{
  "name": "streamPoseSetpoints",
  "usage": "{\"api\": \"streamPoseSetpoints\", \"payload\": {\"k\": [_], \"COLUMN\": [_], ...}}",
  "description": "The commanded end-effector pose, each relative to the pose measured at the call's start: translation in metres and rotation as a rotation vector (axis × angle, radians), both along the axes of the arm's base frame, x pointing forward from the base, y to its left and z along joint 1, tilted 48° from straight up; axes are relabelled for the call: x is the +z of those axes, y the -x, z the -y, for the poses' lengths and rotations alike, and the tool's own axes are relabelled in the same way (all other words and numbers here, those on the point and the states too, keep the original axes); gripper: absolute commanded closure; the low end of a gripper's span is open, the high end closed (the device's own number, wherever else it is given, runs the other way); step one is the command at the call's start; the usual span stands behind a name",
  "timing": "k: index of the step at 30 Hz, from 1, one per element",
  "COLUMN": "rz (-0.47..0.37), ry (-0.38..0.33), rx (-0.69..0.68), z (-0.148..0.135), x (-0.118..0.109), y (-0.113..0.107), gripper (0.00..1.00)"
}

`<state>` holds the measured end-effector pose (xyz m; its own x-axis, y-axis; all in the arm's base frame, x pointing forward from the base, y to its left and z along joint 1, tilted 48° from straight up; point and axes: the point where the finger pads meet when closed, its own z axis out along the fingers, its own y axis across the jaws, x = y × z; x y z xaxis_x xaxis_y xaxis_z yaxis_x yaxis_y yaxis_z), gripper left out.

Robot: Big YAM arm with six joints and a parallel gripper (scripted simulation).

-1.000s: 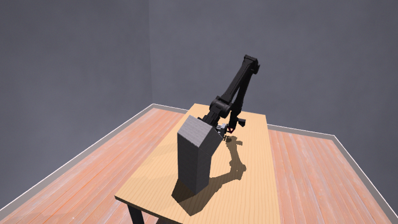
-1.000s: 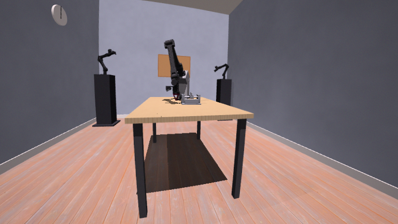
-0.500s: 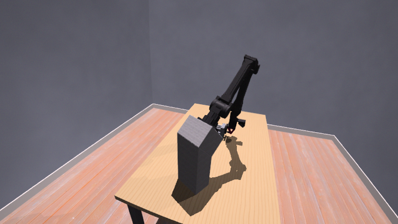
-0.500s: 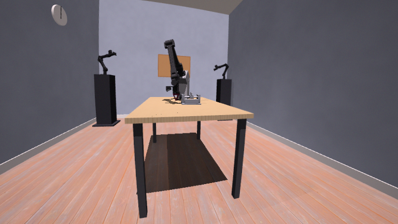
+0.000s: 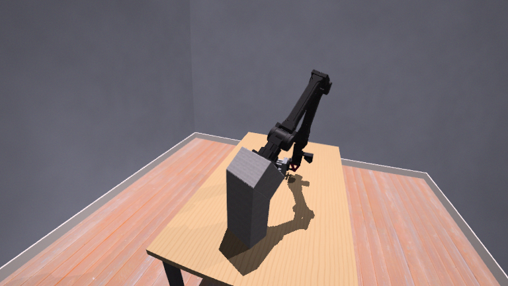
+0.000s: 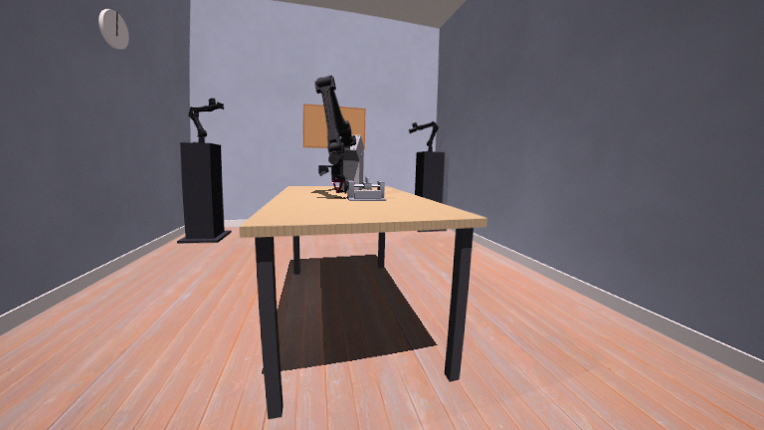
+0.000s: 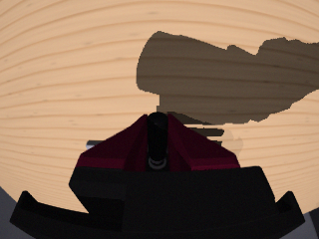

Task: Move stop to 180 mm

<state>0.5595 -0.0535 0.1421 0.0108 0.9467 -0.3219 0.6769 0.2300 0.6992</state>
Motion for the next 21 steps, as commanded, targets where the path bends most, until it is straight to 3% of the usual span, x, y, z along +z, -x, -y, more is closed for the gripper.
{"api": "streamPoseSetpoints", "payload": {"k": [1, 8, 13, 16, 21], "rz": [-0.058, -0.022, -0.018, -0.047, -0.029], "ry": [0.008, 0.009, 0.009, 0.008, 0.008], "rx": [-0.021, -0.022, -0.022, -0.022, -0.023], "z": [0.013, 0.013, 0.013, 0.013, 0.013], "x": [-0.025, -0.006, -0.006, -0.02, -0.009], "y": [0.017, 0.021, 0.025, 0.026, 0.028], "gripper": [0.94, 0.94, 0.94, 0.94, 0.94]}}
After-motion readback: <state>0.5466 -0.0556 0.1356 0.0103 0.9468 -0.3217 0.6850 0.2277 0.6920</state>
